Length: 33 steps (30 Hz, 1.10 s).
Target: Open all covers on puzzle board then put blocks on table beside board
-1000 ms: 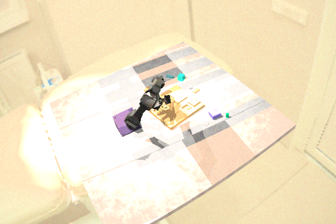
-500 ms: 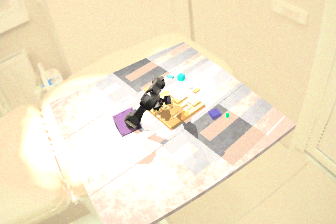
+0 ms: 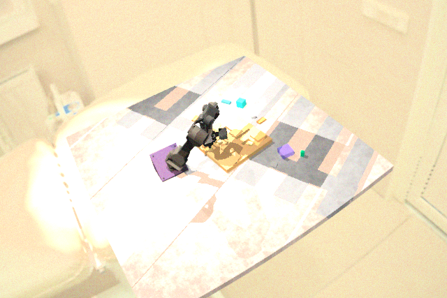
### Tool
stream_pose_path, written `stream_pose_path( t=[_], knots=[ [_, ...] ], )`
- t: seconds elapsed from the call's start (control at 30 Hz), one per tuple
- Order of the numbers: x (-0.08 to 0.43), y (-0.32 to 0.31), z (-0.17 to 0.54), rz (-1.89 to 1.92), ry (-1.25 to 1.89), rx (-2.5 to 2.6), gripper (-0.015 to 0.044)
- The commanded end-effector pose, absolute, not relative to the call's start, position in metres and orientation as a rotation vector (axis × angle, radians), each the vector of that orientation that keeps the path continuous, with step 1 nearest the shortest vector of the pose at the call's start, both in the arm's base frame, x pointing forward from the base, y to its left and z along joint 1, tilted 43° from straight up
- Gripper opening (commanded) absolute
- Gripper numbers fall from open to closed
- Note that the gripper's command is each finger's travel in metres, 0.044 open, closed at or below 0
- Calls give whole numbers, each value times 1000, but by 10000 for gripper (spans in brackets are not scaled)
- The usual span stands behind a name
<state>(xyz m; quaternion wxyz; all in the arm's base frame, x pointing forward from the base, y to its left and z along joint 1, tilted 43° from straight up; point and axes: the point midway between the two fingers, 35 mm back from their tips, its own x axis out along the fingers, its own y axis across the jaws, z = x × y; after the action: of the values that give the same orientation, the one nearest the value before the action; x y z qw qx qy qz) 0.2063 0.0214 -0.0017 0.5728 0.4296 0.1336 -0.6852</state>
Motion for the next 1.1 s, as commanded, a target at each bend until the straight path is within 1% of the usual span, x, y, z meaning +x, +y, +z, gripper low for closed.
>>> stream_pose_path(
  t=[0.0, 1.07],
  knots=[
    [207, 21, -4, -1603, 314, 1003, 0],
    [208, 22, -8, -1603, 314, 1003, 0]
  ],
)
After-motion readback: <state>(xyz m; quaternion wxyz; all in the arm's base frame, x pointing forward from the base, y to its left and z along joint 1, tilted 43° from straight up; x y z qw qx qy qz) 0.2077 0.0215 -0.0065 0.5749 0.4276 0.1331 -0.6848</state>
